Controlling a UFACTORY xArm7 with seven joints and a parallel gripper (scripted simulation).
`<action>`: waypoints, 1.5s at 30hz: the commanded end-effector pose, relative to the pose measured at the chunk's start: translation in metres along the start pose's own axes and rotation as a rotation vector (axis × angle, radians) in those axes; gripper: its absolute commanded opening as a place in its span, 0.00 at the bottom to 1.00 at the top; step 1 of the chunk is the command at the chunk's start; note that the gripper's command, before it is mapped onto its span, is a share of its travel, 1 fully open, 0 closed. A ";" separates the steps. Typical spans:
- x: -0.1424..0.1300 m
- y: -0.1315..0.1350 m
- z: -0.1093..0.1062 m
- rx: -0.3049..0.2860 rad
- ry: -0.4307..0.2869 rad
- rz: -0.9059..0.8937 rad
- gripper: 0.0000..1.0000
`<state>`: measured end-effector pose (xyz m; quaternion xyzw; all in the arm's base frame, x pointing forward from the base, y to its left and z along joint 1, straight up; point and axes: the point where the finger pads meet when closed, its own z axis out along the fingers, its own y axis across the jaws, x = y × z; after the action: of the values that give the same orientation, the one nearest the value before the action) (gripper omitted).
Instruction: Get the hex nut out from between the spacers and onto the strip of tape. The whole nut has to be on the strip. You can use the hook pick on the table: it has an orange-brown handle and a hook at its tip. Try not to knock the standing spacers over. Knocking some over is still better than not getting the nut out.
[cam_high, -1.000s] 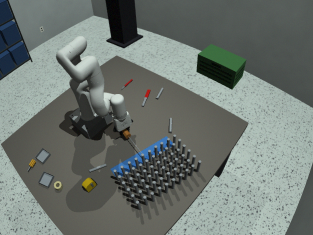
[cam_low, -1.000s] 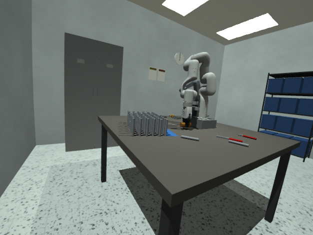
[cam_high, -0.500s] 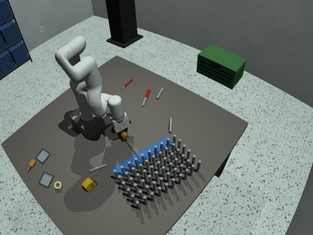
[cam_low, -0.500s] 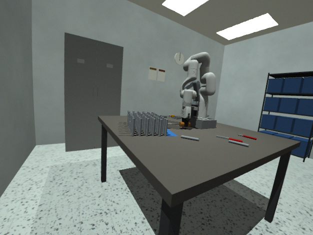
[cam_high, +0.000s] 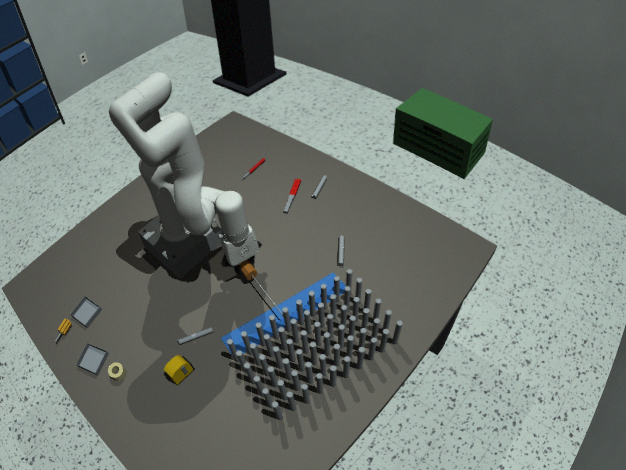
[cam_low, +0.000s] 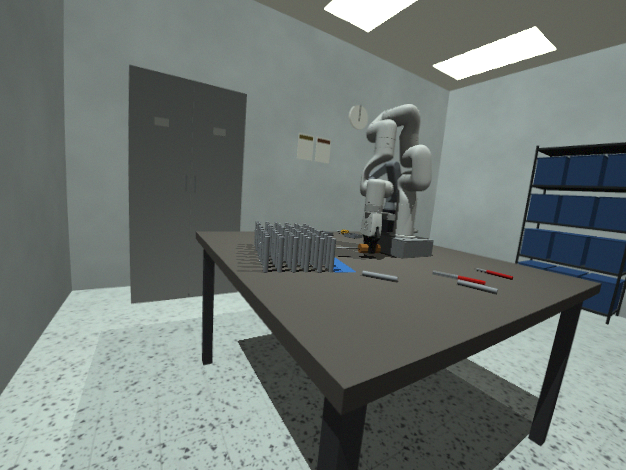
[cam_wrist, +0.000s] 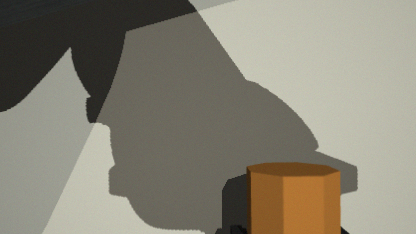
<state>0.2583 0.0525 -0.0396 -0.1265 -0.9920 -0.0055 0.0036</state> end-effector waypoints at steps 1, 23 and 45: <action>-0.001 0.000 0.000 -0.001 -0.003 0.000 0.00; -0.001 0.000 0.015 -0.001 -0.003 0.000 0.00; -0.001 0.000 0.015 -0.001 -0.003 0.000 0.00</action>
<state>0.2583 0.0525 -0.0555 -0.1265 -0.9919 -0.0055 0.0036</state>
